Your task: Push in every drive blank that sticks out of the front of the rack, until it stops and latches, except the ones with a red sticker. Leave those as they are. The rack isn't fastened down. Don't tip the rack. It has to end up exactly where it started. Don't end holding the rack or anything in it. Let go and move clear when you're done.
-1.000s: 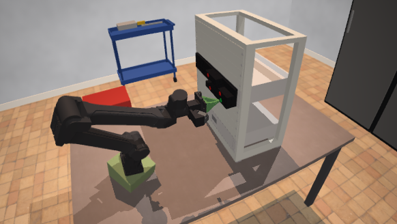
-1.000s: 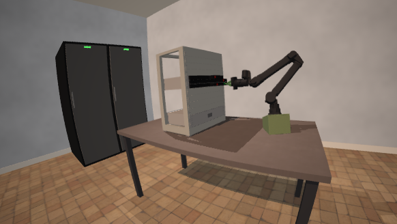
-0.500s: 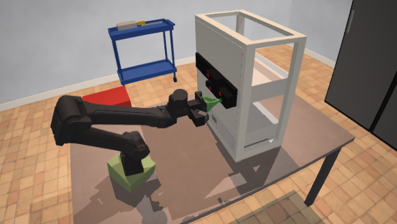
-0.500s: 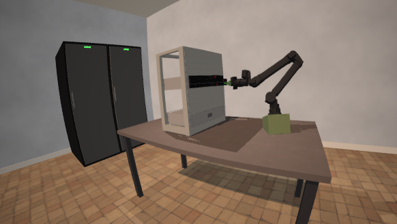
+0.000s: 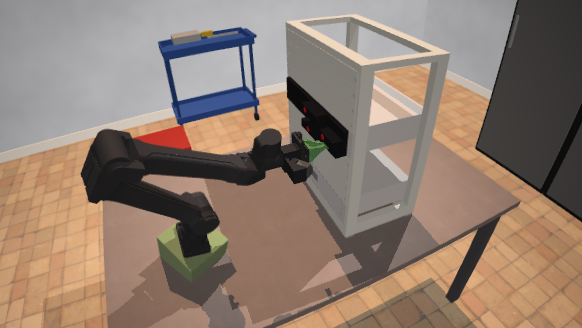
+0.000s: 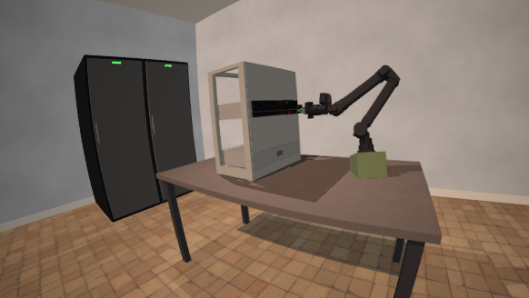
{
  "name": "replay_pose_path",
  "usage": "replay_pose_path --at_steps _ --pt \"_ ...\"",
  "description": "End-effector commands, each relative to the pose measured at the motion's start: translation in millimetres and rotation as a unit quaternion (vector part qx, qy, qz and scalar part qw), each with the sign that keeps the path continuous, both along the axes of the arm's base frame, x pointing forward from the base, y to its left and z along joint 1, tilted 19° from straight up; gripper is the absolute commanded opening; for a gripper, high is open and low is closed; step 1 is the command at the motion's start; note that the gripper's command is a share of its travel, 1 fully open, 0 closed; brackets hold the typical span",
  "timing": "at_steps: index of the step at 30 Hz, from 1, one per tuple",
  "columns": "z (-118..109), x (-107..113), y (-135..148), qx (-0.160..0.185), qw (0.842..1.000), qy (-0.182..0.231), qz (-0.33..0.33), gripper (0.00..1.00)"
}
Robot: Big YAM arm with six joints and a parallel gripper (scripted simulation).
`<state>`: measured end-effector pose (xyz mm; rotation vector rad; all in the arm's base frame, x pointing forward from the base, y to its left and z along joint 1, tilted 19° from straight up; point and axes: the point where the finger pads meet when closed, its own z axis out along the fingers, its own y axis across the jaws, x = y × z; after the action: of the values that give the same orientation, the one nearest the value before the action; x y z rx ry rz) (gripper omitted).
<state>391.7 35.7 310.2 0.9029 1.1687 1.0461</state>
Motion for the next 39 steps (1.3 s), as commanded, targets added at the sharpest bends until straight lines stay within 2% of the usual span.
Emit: replay_pose_path --at_steps 1,10,22,23,39 --pt "23 16 0 0.008 1.0 -0.015 -0.002 0.0" --pt "27 17 -2 0.009 1.0 -0.023 -0.003 0.0" --pt "23 41 -2 0.009 1.0 -0.022 -0.003 0.0" --pt "15 43 1 0.006 1.0 -0.006 -0.001 0.0" --pt "15 44 0 0.006 1.0 -0.006 -0.001 0.0"
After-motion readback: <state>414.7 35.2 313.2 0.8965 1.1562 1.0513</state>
